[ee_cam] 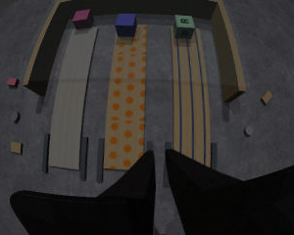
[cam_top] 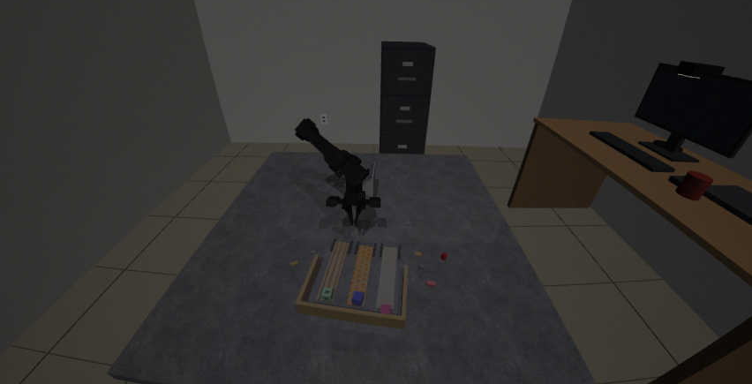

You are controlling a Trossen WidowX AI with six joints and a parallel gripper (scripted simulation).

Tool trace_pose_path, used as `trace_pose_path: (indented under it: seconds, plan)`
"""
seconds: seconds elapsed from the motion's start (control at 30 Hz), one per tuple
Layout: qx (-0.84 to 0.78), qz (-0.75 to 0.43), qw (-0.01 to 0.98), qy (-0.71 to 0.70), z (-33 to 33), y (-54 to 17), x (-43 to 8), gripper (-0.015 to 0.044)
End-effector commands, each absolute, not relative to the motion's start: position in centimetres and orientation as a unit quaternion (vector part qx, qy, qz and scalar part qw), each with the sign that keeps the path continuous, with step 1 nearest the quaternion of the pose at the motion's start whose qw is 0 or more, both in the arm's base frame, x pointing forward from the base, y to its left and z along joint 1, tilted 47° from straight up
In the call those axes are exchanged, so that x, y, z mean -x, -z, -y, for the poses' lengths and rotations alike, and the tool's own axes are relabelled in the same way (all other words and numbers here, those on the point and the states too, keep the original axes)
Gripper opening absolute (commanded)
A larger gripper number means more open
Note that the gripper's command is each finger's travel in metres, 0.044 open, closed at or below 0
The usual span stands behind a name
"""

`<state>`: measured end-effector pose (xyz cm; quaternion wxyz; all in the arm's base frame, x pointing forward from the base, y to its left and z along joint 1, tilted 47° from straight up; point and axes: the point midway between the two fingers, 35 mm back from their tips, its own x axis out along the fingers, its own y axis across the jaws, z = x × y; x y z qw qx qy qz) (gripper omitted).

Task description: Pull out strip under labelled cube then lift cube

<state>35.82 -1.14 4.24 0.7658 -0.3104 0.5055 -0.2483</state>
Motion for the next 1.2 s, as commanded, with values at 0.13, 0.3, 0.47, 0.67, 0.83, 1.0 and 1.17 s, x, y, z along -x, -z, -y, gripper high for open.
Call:
trace_pose_path:
  seconds: [0.13,0.3,0.47,0.67,0.83,1.0,1.17]
  plan:
    - [0.212,-0.651,0.639,0.35,8.5,-4.6,-35.7,0.0]
    - [0.212,-0.651,0.639,0.35,8.5,-4.6,-35.7,0.0]
    - [0.212,-0.651,0.639,0.35,8.8,-4.8,-35.7,0.0]
    - [0.212,-0.651,0.639,0.35,9.1,-4.5,-35.7,0.0]
    - [0.212,-0.651,0.639,0.35,9.7,-3.9,-35.7,0.0]
    - [0.212,-0.651,0.64,0.35,10.3,-3.3,-35.7,0.0]
    - [0.212,-0.651,0.64,0.35,10.9,-2.7,-35.6,0.0]
